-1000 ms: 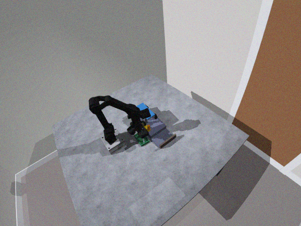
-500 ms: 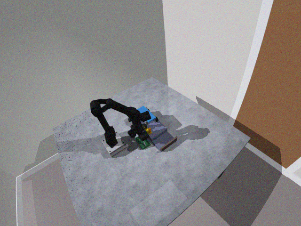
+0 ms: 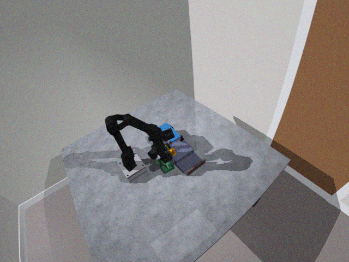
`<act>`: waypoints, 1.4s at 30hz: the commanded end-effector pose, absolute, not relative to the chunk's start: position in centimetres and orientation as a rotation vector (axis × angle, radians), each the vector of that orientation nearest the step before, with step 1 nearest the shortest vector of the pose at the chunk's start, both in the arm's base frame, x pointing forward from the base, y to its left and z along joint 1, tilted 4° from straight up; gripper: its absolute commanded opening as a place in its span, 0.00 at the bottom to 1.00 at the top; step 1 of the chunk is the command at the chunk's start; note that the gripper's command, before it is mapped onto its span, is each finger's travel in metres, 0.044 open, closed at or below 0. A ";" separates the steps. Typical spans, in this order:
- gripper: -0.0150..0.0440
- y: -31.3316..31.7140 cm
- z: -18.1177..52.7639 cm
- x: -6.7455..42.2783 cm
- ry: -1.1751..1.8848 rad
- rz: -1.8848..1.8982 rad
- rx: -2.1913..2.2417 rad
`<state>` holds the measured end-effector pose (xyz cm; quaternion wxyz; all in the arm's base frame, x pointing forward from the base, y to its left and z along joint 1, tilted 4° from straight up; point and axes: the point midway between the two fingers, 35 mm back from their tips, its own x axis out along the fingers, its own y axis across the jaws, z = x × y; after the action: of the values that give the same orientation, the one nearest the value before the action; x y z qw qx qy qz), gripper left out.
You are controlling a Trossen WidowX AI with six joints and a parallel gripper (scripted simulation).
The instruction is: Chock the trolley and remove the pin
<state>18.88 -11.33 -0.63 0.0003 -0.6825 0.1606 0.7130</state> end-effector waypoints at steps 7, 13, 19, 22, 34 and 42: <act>0.58 -10.9 -1.2 18.9 0.510 2.242 -2.139; 0.58 -10.8 -1.4 18.9 0.510 2.242 -2.139; 0.83 -10.9 -1.2 18.9 0.506 2.242 -2.144; 0.83 -10.9 -1.2 18.9 0.506 2.242 -2.144; 0.88 -10.6 1.3 18.7 0.509 2.242 -2.140; 1.00 -10.4 3.7 18.7 0.509 2.242 -2.140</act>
<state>18.56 -10.38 2.60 0.0006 -0.6771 0.1586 0.7186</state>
